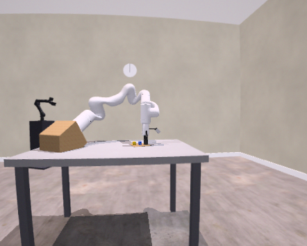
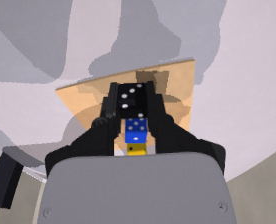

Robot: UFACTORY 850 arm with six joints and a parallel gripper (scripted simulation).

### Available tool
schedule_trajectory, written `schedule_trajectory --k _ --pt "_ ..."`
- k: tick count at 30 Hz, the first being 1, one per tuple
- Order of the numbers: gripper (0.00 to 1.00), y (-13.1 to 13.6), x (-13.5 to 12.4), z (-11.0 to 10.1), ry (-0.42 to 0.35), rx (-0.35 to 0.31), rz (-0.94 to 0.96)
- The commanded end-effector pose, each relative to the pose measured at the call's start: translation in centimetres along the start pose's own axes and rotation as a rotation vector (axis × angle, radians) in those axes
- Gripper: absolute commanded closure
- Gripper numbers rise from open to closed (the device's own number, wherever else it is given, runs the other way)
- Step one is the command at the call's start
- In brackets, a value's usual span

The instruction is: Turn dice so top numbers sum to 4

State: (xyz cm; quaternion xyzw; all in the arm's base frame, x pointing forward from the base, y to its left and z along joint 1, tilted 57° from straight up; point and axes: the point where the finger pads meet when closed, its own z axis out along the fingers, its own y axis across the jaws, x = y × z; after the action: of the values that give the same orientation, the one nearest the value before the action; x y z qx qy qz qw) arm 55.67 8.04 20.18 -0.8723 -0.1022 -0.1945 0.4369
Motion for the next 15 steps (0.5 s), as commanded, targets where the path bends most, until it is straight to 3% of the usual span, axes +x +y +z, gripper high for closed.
schedule_trajectory --k 1,7,11,15 --pt "0.75 0.01 0.05 -0.05 0.001 -0.001 0.0" --pt "0.67 0.01 0.05 -0.05 0.001 -0.001 0.0" --pt "0.67 0.01 0.05 -0.05 0.001 -0.001 0.0" --pt "0.58 0.01 0.05 -0.05 0.001 -0.001 0.0"
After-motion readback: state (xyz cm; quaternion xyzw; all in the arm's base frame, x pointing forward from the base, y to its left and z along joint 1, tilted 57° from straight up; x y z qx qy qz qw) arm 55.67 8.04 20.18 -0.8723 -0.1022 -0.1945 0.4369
